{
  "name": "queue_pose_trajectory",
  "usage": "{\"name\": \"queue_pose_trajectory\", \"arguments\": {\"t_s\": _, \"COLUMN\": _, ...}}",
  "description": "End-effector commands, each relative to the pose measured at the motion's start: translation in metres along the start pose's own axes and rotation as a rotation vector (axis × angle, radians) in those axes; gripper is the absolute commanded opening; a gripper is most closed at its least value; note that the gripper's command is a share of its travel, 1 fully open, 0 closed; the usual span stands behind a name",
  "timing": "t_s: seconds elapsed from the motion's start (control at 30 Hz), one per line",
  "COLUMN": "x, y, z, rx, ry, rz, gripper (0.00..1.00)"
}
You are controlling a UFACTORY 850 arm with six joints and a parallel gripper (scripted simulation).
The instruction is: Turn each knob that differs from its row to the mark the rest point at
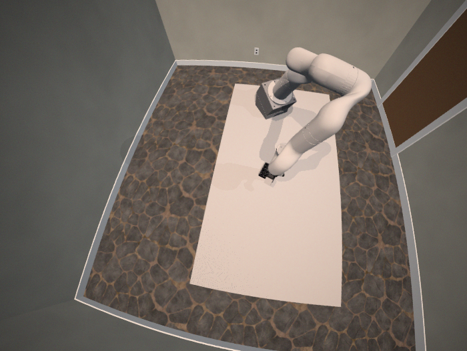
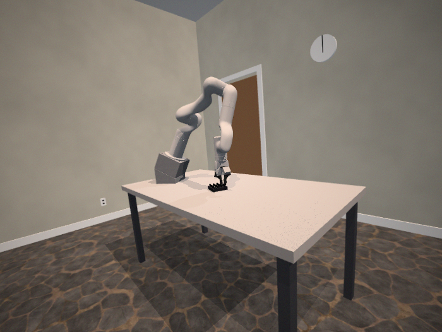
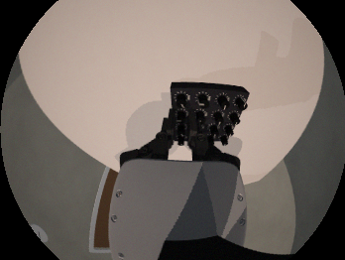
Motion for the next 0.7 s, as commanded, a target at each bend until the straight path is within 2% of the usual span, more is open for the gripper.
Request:
{"name": "queue_pose_trajectory", "arguments": {"t_s": 0.0, "x": -0.0005, "y": 0.0006, "z": -0.0003, "rx": 0.0, "ry": 0.001, "rz": 0.001, "gripper": 0.19}}
{"name": "queue_pose_trajectory", "arguments": {"t_s": 0.03, "x": -0.0005, "y": 0.0006, "z": -0.0003, "rx": 0.0, "ry": 0.001, "rz": 0.001, "gripper": 0.08}}
{"name": "queue_pose_trajectory", "arguments": {"t_s": 0.67, "x": -0.0005, "y": 0.0006, "z": -0.0003, "rx": 0.0, "ry": 0.001, "rz": 0.001, "gripper": 0.08}}
Point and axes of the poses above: the point where the finger pads meet when closed, its own x axis out along the fingers, its own z axis across the jaws, y = z × x, the point moved 9 cm from there along -x, back along the fingers, and after that the axes turned 4 degrees about x, right-handed, at the moved point
